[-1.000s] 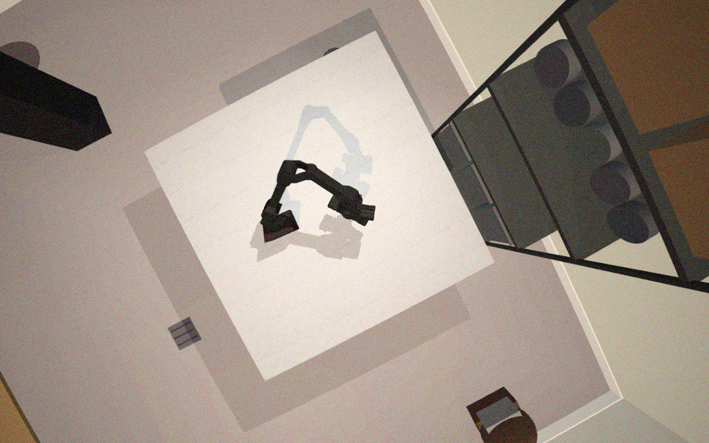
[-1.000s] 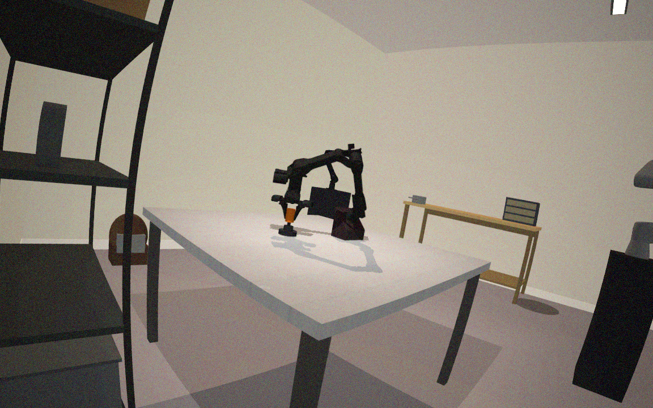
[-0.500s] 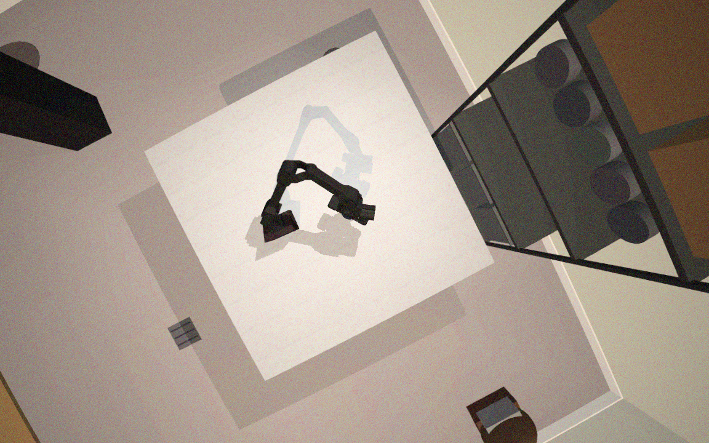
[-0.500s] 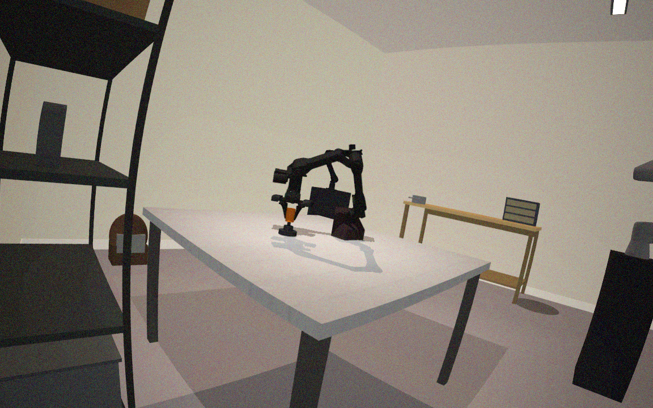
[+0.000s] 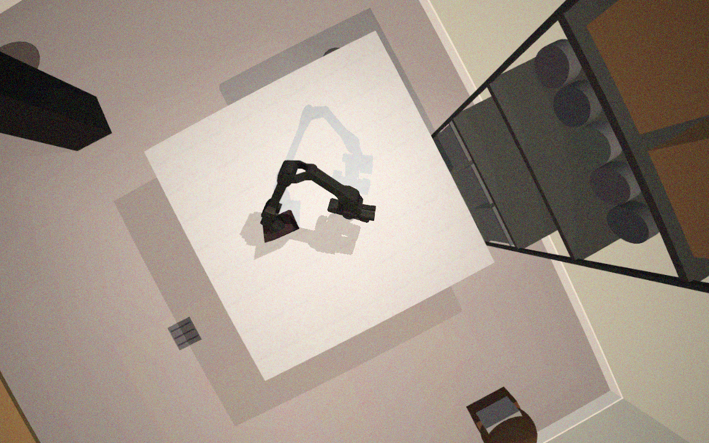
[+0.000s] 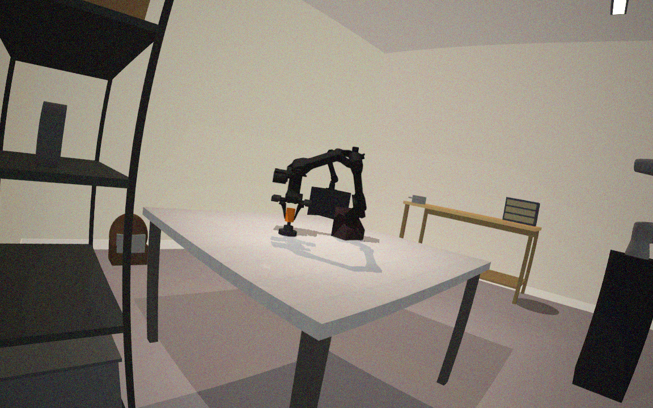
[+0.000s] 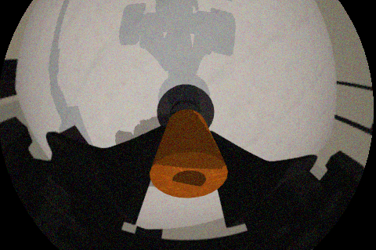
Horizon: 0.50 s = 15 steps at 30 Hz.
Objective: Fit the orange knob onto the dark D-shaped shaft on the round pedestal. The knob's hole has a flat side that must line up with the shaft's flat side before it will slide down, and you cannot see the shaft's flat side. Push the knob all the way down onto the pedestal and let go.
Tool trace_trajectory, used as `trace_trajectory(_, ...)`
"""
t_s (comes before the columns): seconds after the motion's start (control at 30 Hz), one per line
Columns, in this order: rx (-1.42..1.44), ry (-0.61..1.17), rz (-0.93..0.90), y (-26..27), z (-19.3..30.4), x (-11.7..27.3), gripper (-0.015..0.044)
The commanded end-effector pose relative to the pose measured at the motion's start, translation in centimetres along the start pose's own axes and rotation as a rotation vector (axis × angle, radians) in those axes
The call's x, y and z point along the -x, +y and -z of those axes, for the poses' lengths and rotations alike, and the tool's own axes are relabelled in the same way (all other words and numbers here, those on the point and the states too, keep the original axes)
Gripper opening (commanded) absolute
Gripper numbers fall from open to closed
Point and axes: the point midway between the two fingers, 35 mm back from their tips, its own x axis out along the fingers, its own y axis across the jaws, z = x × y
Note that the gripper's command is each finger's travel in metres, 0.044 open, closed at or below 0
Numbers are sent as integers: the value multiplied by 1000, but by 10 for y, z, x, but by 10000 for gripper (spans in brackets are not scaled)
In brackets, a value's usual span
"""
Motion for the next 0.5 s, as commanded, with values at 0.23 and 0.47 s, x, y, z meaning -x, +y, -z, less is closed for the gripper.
trace_trajectory(0.23, 9, -1, 3, 0, -1, 0, 0)
trace_trajectory(0.47, 10, -1, 3, 0, 0, -2, 0)
